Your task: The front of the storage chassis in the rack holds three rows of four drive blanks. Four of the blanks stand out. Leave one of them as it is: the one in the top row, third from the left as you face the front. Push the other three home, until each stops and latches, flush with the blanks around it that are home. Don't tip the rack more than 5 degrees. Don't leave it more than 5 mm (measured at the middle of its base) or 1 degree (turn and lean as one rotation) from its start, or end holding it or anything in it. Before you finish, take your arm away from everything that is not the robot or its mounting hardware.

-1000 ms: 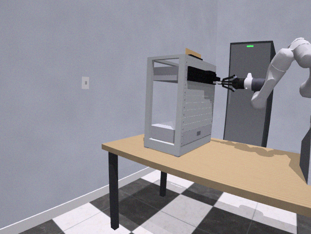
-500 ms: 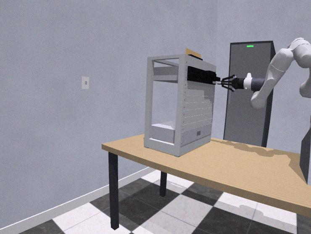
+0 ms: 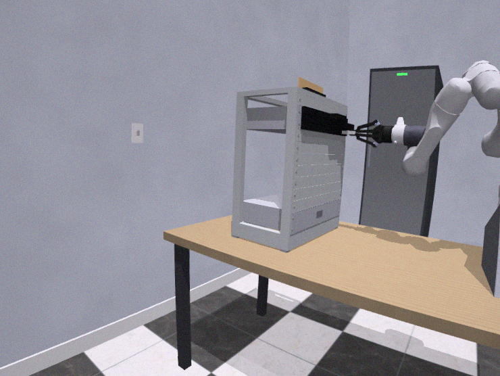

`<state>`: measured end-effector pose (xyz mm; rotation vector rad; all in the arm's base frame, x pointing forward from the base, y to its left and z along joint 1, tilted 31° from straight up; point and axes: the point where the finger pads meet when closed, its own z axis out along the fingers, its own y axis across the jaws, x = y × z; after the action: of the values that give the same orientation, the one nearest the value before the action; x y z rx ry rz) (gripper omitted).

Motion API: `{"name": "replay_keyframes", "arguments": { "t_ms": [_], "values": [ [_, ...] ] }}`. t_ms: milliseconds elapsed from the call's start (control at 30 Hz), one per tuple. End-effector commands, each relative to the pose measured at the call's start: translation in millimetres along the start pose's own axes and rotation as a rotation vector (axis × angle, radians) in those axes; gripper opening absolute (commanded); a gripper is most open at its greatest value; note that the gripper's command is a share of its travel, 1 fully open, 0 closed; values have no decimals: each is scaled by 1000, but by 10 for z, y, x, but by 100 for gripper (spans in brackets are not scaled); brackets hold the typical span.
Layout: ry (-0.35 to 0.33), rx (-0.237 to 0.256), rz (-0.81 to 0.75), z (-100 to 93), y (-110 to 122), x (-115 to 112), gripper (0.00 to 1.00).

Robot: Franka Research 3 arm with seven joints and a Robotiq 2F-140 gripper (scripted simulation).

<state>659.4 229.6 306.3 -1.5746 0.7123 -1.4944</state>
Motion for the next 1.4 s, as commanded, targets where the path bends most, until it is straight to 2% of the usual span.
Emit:
{"name": "replay_keyframes", "arguments": {
  "t_ms": [0, 767, 900, 967, 1233, 1367],
  "values": [
    [9, -12, -5, 32, 41, 44, 0],
    [10, -10, -6, 3, 41, 44, 0],
    [6, -5, -7, -135, 41, 44, 0],
    [6, -5, -7, -135, 41, 44, 0],
    [6, -5, -7, -585, 41, 44, 0],
    [6, -5, -7, -744, 42, 44, 0]
  ]
}}
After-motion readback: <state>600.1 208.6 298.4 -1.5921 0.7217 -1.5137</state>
